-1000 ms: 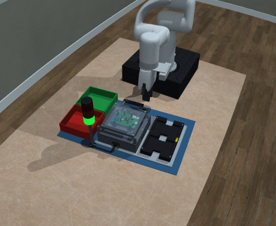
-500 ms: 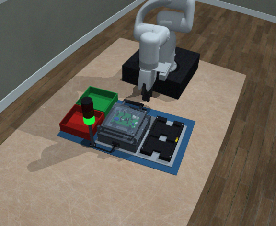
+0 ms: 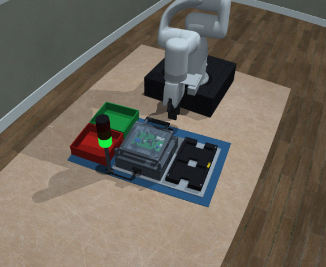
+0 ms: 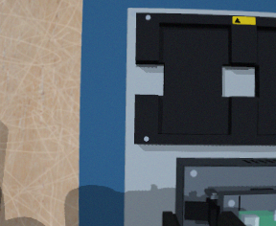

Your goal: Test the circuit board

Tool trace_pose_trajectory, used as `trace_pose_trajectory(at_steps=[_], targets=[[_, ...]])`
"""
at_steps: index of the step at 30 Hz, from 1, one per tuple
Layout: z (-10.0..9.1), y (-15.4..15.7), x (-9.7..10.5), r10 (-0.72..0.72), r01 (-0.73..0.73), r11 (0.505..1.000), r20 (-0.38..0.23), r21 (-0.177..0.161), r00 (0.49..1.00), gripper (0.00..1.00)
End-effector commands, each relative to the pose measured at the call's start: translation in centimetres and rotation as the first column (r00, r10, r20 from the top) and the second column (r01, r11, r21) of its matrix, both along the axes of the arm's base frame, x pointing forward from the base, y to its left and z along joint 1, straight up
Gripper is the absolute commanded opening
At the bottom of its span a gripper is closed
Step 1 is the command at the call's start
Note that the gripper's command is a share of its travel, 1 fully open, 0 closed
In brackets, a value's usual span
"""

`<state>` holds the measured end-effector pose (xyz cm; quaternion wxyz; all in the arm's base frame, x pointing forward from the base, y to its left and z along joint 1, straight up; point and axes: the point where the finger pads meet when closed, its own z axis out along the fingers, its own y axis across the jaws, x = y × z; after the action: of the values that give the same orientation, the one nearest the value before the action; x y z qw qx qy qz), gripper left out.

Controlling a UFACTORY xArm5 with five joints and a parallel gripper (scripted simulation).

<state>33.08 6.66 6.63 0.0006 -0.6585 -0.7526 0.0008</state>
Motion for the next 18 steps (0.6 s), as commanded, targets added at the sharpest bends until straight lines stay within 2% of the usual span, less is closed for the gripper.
trace_pose_trajectory(at_steps=[1,5,18], targets=[[0.1,-0.4,0.2,0.000,0.000,1.000,0.003,0.001,1.000,0.28],[0.1,-1.0,0.2,0.000,0.000,1.000,0.003,0.001,1.000,0.28],[0.1,-5.8,0.7,0.000,0.000,1.000,0.004,0.000,1.000,0.28]])
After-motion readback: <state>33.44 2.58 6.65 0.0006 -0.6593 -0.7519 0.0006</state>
